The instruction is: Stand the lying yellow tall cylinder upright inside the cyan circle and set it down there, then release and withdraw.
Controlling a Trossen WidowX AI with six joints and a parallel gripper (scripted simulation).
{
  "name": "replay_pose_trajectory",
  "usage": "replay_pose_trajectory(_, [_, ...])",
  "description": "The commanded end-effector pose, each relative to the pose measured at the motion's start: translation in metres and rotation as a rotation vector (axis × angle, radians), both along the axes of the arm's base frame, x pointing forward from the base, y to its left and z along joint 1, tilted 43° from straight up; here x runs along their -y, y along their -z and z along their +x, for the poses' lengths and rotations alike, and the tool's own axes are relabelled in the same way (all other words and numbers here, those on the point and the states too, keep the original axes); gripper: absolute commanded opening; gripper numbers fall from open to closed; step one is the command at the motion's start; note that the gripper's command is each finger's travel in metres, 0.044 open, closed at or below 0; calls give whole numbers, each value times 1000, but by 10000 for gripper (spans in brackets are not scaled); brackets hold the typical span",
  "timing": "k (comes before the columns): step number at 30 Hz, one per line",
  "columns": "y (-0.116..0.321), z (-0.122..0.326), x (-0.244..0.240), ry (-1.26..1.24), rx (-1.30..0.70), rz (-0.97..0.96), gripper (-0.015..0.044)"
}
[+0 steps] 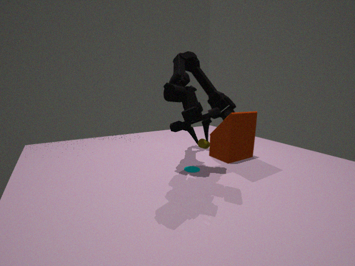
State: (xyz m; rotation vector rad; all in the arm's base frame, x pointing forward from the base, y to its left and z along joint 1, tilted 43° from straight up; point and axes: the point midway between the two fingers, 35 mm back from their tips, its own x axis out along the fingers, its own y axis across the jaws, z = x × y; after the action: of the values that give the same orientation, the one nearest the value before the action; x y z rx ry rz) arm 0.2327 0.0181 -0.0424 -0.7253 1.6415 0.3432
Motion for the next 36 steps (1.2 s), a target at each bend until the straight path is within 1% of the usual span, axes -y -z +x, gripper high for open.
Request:
replay_pose_trajectory(1, [1,-1,0,-6,10,34,105])
replay_pose_trajectory(36, [8,-1,1,-37,114,246,105])
